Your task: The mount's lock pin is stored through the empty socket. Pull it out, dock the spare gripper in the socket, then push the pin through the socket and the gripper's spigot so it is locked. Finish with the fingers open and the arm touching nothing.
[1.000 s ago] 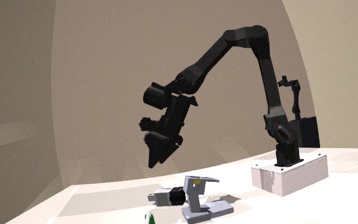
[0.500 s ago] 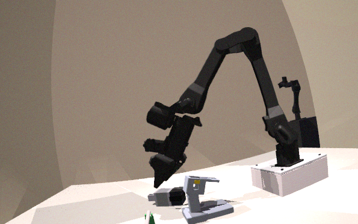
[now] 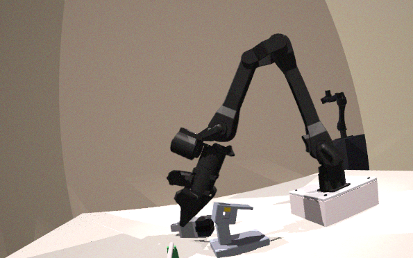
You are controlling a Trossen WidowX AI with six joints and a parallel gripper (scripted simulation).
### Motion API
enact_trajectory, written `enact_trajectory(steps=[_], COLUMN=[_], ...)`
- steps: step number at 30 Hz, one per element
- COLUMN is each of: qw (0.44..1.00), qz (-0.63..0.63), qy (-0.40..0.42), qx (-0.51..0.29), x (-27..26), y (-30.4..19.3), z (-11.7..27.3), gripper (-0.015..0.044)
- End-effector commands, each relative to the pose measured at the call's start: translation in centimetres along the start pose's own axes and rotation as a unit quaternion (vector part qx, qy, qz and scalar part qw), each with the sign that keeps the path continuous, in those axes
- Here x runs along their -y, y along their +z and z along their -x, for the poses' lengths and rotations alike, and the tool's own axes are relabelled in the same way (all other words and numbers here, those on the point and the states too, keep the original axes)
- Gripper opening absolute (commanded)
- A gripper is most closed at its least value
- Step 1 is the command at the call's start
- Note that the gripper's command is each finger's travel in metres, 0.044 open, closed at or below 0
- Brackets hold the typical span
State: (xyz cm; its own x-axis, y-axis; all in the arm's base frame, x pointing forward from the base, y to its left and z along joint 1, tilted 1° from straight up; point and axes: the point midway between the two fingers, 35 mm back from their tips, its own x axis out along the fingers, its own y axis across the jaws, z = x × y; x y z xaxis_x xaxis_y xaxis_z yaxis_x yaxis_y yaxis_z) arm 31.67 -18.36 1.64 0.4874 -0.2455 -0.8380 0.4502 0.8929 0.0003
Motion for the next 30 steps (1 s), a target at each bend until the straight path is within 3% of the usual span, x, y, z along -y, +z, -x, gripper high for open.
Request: enact_trajectory(steps=[1,19,25,30], qw=[1.000,1.000,1.000,1.000], qz=[0.002,0.002,0.002,0.002], qy=[-0.002,-0.002,-0.002,-0.002], qx=[-0.004,-0.004,-0.004,-0.004], x=[0.1,0.1,0.1,0.1], y=[-0.6,-2.1,-2.1,-2.1], z=[-0.6,-2.5,-2.5,-2.5], gripper=[0.0440,0.0440,0.0282,0.0249])
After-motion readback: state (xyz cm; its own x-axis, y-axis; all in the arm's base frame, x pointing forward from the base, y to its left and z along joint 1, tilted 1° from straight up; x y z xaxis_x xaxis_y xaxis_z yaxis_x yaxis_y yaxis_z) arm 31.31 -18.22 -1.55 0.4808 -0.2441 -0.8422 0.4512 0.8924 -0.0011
